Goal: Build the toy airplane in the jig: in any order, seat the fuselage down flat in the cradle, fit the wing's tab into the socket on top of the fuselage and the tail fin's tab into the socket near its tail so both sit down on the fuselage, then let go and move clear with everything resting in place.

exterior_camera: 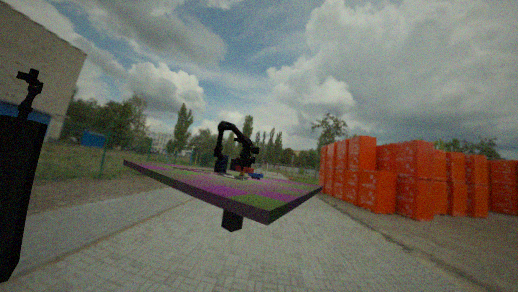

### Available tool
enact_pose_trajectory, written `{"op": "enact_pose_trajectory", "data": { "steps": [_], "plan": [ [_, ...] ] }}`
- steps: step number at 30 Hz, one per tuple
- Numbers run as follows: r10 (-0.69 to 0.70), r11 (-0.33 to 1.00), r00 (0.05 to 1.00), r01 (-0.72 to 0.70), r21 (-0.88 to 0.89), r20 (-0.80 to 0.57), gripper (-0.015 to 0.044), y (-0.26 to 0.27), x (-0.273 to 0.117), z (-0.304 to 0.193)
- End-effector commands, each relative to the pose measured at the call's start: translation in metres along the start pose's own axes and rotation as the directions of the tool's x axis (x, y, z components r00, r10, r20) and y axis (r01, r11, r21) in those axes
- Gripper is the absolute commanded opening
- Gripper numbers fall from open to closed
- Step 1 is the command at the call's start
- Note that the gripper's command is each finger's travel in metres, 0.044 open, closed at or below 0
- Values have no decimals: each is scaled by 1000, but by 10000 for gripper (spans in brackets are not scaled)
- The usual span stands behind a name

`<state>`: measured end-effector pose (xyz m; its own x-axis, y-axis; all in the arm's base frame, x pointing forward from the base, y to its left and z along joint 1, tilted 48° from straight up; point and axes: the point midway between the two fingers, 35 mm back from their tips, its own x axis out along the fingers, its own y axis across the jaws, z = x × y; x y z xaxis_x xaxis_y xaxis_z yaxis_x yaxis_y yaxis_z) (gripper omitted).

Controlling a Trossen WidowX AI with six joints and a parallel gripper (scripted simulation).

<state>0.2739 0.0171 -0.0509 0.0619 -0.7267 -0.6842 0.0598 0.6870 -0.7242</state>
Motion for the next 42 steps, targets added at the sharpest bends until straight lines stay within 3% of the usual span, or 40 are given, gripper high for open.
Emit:
{"op": "enact_pose_trajectory", "data": {
  "steps": [1, 21, 42],
  "plan": [
    [7, 1000, 1000, -7, 8, 4, 0, 0, -16, 2],
    [-2, 1000, 1000, 2, 4, 5, 0, -4, -77, -4],
    [19, 997, 1000, -18, -78, 7, 0, -48, -53, 13]
  ]
}}
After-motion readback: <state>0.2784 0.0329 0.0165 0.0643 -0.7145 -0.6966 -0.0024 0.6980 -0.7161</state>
